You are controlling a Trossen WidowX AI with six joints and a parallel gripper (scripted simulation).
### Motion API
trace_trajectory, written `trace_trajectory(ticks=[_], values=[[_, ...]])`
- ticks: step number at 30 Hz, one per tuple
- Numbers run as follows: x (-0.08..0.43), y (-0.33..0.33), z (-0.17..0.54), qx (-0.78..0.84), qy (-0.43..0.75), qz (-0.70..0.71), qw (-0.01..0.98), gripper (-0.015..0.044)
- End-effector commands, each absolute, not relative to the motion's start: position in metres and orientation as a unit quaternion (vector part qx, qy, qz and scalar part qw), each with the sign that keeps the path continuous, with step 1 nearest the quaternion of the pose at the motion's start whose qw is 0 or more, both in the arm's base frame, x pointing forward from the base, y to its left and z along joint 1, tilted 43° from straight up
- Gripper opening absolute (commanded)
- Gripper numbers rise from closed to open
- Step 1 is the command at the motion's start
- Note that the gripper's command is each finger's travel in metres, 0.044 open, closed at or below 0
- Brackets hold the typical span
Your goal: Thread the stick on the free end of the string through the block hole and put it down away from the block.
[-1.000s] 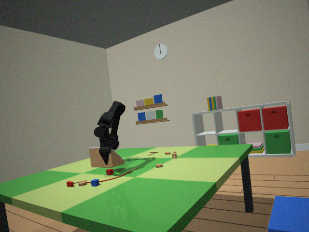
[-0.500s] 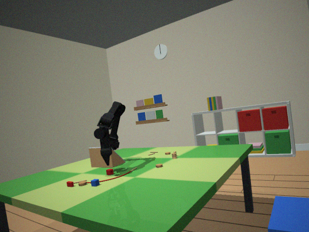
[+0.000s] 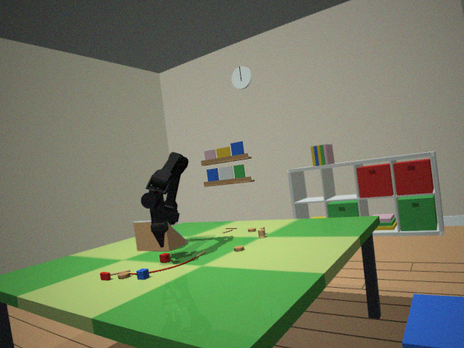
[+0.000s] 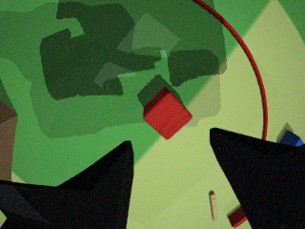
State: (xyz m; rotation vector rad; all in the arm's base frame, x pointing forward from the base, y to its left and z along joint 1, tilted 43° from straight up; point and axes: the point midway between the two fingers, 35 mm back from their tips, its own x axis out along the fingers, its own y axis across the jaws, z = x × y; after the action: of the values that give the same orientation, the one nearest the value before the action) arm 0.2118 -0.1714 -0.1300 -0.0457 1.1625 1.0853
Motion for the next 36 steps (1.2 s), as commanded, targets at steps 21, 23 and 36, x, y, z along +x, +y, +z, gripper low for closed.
trace_trajectory(ticks=[21, 23, 36], values=[[0.2118, -0.1714, -0.13, -0.021, 0.522, 0.487, 0.7, 0.0], [0.2118, -0.1714, -0.13, -0.021, 0.522, 0.487, 0.7, 0.0], [0.2118, -0.1714, -0.13, -0.021, 0.522, 0.487, 0.7, 0.0053]])
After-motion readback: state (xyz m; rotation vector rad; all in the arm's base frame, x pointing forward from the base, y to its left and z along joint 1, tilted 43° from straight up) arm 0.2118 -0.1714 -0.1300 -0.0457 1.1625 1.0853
